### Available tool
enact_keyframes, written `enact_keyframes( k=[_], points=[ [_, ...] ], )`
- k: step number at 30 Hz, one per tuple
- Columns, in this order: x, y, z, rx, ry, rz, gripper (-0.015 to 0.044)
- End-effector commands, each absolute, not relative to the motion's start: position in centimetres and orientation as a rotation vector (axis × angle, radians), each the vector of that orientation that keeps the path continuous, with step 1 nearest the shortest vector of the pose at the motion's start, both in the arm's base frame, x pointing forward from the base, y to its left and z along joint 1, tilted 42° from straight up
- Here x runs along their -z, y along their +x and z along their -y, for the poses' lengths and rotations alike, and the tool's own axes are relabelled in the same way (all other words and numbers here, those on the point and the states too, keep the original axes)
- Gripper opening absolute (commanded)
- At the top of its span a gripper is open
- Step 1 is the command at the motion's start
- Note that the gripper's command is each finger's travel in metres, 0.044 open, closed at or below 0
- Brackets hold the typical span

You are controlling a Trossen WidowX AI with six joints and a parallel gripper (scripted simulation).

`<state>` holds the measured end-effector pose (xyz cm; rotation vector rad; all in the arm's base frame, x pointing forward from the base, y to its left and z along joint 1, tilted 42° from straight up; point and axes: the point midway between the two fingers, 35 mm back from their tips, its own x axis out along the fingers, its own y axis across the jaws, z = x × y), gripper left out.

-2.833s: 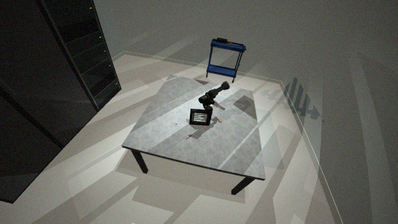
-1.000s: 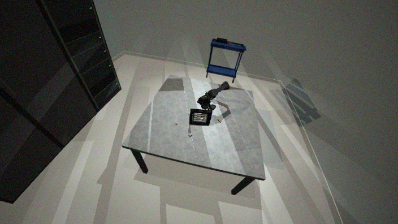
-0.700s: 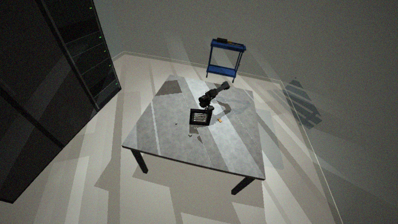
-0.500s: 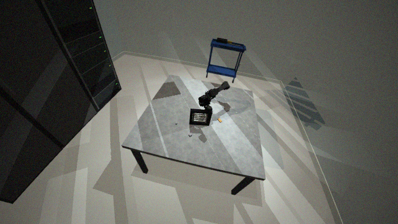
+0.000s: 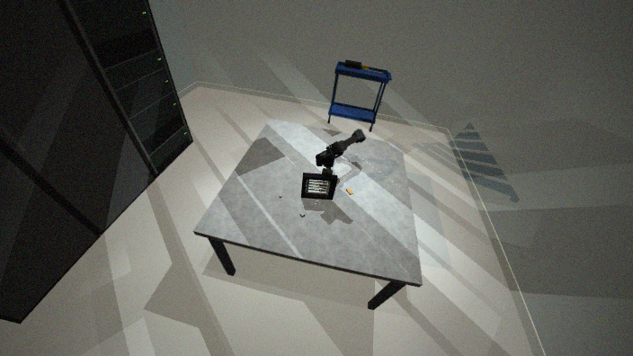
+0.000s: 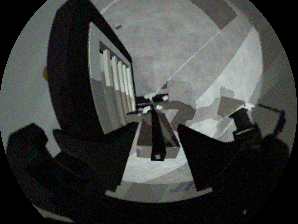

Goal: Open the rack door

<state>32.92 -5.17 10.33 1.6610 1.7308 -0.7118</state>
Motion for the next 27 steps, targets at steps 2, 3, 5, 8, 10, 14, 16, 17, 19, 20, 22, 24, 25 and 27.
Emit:
enact_keyframes(
  k=[2,3,5,8,10,14,16,17,19,20,22,24,25,27],
  points=[
    [-10.27,33.17,4.95,0.725,1.675,-1.726,0.0263],
    [-10.27,33.17,4.95,0.725,1.675,-1.726,0.0256],
    [-10.27,33.17,4.95,0.725,1.675,-1.726,0.0243],
    [-10.27,33.17,4.95,0.725,1.675,-1.726,0.0223],
    [-10.27,33.17,4.95,0.725,1.675,-1.726,0.0209],
    [-10.27,33.17,4.95,0.725,1.675,-1.726,0.0183],
    [-10.27,33.17,4.95,0.725,1.675,-1.726,0.0169],
    [-10.27,33.17,4.95,0.725,1.675,-1.726,0.0163],
    [-10.27,33.17,4.95,0.725,1.675,-1.726,0.0149],
    [-10.27,33.17,4.95,0.725,1.675,-1.726,0.0143],
    [-10.27,33.17,4.95,0.725,1.675,-1.726,0.0129],
    [-10.27,33.17,4.95,0.725,1.675,-1.726,0.0116],
    [-10.27,33.17,4.95,0.725,1.675,-1.726,0.0109],
    [-10.27,33.17,4.95,0.725,1.675,-1.726,0.0096]
  ],
)
